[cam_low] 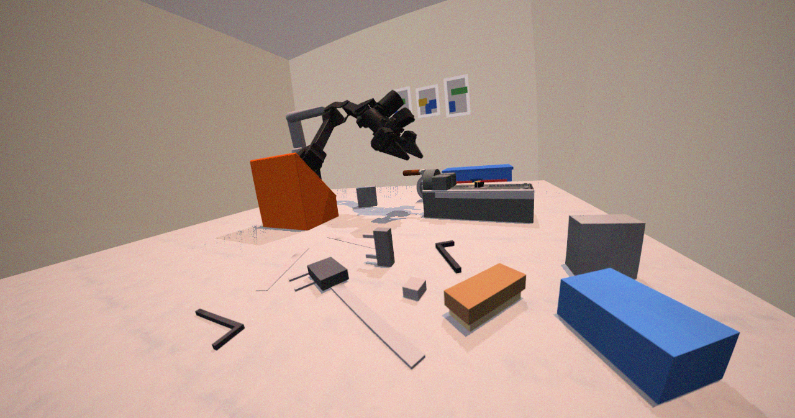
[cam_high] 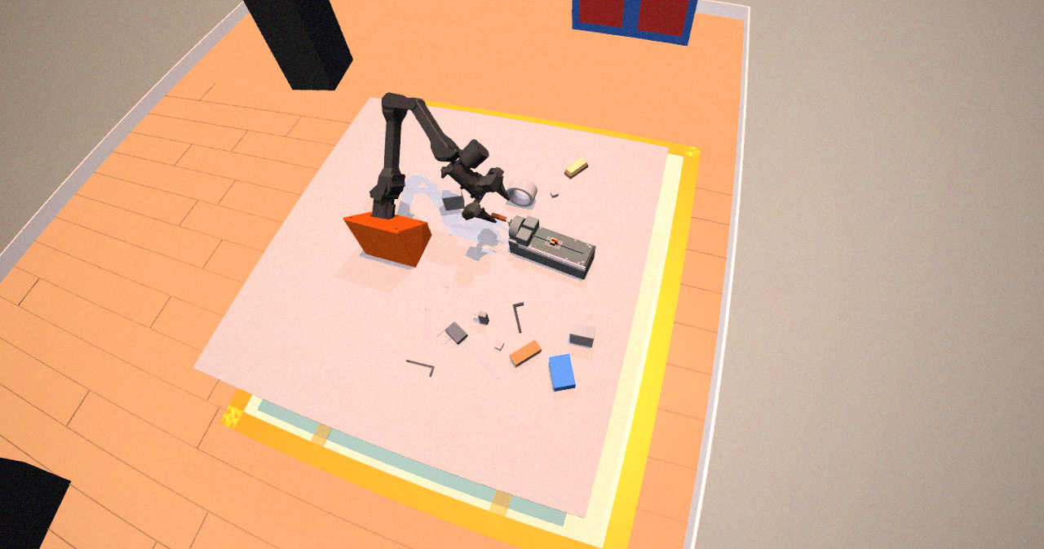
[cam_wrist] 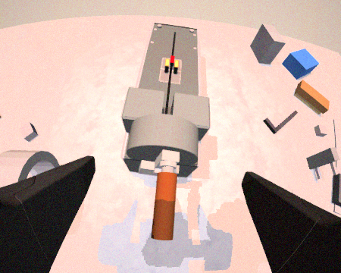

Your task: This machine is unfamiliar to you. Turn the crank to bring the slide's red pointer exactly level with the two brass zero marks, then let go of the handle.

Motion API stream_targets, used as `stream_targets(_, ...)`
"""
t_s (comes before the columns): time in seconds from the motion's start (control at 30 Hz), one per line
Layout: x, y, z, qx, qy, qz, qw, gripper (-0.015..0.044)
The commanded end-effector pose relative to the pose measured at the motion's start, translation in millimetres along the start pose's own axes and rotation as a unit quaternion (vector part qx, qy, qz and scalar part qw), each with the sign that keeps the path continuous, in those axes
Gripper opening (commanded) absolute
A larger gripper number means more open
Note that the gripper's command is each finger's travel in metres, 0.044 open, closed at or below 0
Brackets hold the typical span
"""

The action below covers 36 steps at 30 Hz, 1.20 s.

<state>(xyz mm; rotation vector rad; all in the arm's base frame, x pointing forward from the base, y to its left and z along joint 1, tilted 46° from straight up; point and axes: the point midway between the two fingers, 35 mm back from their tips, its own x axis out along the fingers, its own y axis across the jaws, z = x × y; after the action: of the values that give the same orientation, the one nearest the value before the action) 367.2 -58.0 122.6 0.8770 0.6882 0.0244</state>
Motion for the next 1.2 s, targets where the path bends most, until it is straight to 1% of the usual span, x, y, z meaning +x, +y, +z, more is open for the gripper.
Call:
stream_targets(0.0, 5.0, -0.8, -5.4, 0.002, 0.000, -0.002, 1.000, 0.0440)
stream_targets(1.17, 44.1, -0.4, -45.0, 0.003, 0.000, -0.001, 1.000, 0.0440)
